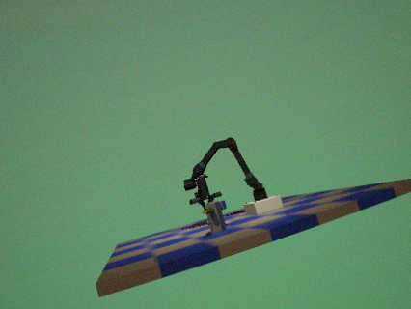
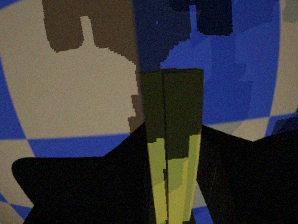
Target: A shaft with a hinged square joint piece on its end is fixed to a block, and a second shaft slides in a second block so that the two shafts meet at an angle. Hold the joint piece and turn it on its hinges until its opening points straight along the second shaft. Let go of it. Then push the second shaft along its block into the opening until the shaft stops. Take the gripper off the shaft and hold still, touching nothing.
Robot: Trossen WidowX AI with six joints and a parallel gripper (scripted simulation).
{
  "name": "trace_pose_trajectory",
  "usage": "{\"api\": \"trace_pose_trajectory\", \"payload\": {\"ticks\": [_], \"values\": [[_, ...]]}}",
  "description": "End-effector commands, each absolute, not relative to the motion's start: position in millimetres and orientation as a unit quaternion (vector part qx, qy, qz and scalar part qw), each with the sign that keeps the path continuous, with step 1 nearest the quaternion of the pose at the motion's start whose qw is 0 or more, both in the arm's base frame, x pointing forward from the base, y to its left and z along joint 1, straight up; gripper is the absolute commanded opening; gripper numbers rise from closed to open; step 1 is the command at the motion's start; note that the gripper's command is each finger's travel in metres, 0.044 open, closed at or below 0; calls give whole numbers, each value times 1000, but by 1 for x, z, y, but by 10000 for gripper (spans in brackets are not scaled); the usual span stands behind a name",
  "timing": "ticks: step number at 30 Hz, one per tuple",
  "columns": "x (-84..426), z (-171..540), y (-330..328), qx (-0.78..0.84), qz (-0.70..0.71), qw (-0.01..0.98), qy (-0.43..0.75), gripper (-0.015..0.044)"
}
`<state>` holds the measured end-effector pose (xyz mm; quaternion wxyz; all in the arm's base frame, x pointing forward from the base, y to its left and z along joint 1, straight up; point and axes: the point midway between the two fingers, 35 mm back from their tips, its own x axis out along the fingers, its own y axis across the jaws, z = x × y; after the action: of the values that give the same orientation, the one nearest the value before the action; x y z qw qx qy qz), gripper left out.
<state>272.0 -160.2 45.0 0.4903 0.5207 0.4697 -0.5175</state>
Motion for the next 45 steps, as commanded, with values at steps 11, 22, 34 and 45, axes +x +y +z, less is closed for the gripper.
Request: {"api": "trace_pose_trajectory", "payload": {"ticks": [11, 22, 34, 45], "values": [[274, 44, -138, 523, -516, 489, 471, 0], [274, 45, -141, 521, -517, 490, 470, 0], [274, 45, -141, 521, -517, 490, 470, 146], [274, 45, -141, 521, -517, 490, 470, 434]]}}
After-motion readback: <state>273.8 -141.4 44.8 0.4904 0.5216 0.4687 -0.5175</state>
